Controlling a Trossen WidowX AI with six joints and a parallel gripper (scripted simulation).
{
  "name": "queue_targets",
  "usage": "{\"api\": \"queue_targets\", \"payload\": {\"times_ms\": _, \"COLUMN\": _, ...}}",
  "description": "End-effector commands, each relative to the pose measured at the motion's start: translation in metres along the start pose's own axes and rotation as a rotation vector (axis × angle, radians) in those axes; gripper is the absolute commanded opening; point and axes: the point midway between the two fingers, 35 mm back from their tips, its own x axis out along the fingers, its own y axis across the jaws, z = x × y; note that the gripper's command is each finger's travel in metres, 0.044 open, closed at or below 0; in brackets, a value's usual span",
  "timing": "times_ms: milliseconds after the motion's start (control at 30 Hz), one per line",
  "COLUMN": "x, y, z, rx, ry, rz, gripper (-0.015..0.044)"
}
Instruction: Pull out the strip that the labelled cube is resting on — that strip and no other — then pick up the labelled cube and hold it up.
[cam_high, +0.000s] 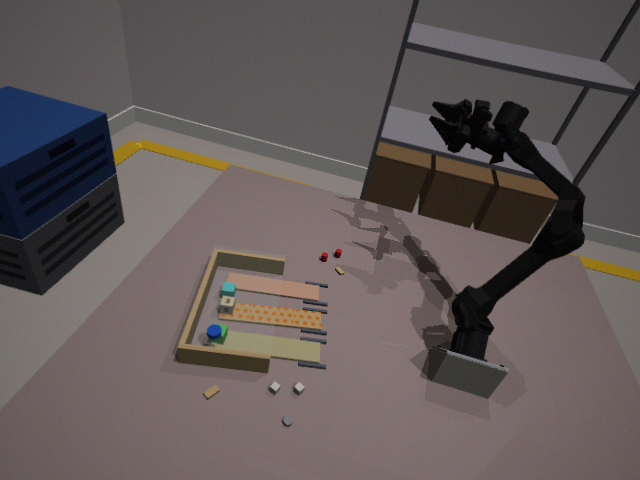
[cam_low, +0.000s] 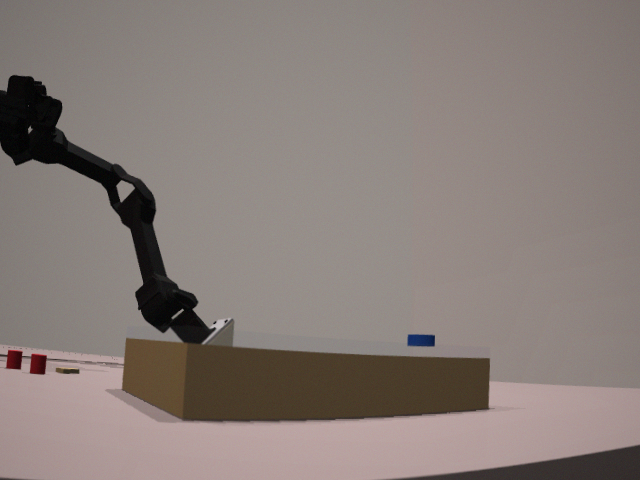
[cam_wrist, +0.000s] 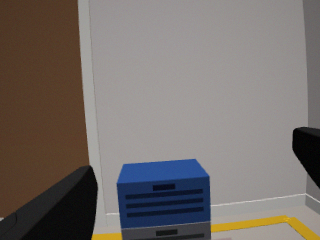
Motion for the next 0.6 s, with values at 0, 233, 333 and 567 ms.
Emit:
{"api": "queue_targets", "payload": {"times_ms": 0, "x": 0.001, "y": 0.0, "z": -0.001, "rx": 0.003, "ry": 0.001, "rz": 0.0, "gripper": 0.04}}
{"api": "queue_targets", "payload": {"times_ms": 233, "x": 0.047, "y": 0.018, "z": -0.06, "rx": 0.186, "ry": 0.064, "rz": 0.026, "gripper": 0.04}}
{"api": "queue_targets", "payload": {"times_ms": 333, "x": 0.069, "y": 0.036, "z": -0.084, "rx": 0.262, "ry": 0.109, "rz": 0.045, "gripper": 0.04}}
{"api": "queue_targets", "payload": {"times_ms": 567, "x": 0.127, "y": 0.119, "z": -0.141, "rx": 0.442, "ry": 0.31, "rz": 0.11, "gripper": 0.04}}
